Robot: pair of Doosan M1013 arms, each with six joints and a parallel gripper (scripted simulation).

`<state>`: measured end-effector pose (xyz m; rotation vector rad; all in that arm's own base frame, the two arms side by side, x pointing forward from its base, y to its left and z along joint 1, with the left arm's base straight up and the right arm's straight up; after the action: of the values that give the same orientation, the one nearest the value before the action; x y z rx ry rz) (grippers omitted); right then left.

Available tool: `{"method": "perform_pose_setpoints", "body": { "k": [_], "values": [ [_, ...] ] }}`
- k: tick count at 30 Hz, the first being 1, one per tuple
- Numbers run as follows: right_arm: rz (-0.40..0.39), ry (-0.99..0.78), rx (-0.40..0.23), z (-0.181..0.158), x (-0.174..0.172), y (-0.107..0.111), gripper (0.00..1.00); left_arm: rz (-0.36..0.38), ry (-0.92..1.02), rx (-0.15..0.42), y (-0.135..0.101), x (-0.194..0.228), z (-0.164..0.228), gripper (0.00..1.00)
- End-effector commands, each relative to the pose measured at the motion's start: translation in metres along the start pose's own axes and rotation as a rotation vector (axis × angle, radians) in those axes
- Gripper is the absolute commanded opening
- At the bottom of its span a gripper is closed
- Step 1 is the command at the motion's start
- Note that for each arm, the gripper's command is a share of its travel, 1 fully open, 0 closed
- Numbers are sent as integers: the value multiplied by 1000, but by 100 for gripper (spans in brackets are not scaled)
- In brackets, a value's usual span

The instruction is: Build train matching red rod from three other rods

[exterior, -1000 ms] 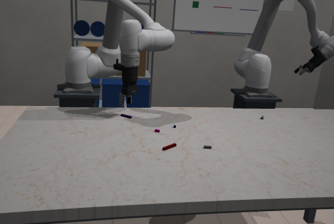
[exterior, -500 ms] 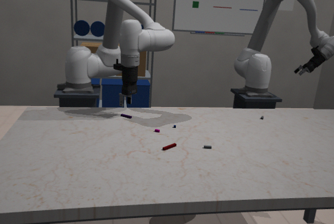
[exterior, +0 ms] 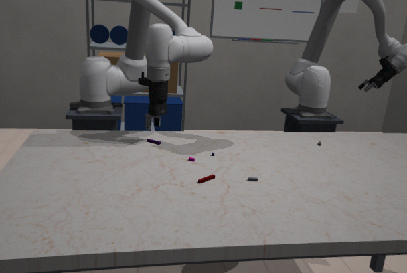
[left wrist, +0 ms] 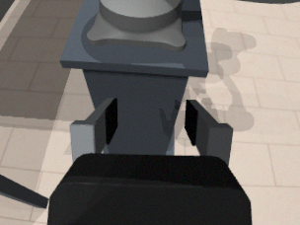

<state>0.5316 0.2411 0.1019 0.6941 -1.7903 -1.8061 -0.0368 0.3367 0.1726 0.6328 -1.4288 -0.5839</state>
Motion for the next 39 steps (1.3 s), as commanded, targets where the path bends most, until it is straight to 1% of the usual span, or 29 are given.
{"method": "perform_pose_setpoints", "body": {
  "k": [1, 29, 32, 35, 39],
  "values": [
    [-1, 0, 0, 0, 0, 1, 100, -1, 0, 0, 0, 0, 0, 100],
    [-1, 6, 0, 0, -1, 1, 100, -1, 0, 0, 0, 0, 0, 100],
    [-1, 74, 0, -3, -9, 1, 100, -1, 0, 0, 0, 0, 0, 100],
    [0, 225, 1, -8, -26, 2, 100, -1, 0, 0, 0, 0, 0, 100],
    [1, 360, 1, -12, -43, 2, 100, -1, 0, 0, 0, 0, 0, 100]
  ]
}}
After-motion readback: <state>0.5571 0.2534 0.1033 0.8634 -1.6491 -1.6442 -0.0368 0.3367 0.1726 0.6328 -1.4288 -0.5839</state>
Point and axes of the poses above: on each arm, the point where the finger pads meet when closed, its own y axis back along the fingers, its own z axis across the jaws, x = y × z, the point moved 2 cm from there along y, back along the fingers
